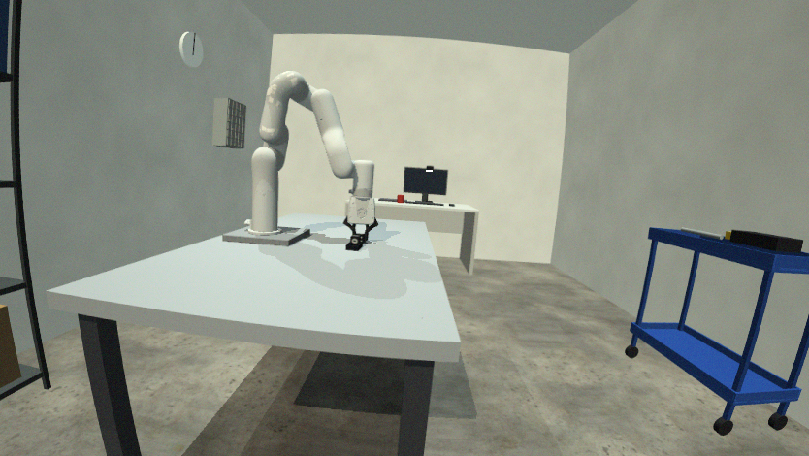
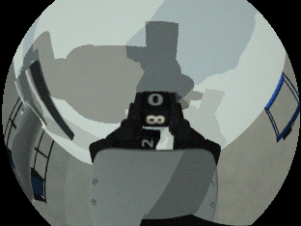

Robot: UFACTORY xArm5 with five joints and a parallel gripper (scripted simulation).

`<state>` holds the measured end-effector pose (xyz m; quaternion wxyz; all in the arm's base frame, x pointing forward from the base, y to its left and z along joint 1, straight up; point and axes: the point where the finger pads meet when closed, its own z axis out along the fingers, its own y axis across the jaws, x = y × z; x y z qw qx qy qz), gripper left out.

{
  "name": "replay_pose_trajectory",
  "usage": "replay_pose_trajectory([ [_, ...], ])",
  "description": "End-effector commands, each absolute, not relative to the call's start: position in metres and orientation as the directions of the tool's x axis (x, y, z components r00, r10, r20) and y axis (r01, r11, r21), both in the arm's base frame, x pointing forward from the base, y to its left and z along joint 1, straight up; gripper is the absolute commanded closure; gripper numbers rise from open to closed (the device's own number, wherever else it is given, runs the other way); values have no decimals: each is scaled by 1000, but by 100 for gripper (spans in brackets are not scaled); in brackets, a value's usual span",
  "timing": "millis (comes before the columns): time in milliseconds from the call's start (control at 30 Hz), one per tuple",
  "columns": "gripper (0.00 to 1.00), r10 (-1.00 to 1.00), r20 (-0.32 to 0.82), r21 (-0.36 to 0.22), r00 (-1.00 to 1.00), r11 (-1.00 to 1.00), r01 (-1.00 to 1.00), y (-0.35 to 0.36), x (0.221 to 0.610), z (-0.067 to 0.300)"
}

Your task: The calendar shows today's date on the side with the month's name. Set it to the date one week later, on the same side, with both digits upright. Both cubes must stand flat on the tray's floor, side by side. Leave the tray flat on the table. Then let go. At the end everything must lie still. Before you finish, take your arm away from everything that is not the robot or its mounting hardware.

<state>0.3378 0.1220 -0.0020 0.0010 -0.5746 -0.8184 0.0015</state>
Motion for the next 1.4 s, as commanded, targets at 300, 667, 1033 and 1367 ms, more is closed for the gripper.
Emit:
replay_pose_trajectory([
  [300, 71, 941, 0, -1, -340, 340, 941, 122, 339, -1],
  [667, 71, 941, 0, -1, -340, 340, 941, 122, 339, -1],
  [1033, 63, 941, 0, -1, -340, 340, 941, 122, 339, -1],
  [1367, 51, 941, 0, -1, -340, 340, 941, 122, 339, -1],
])
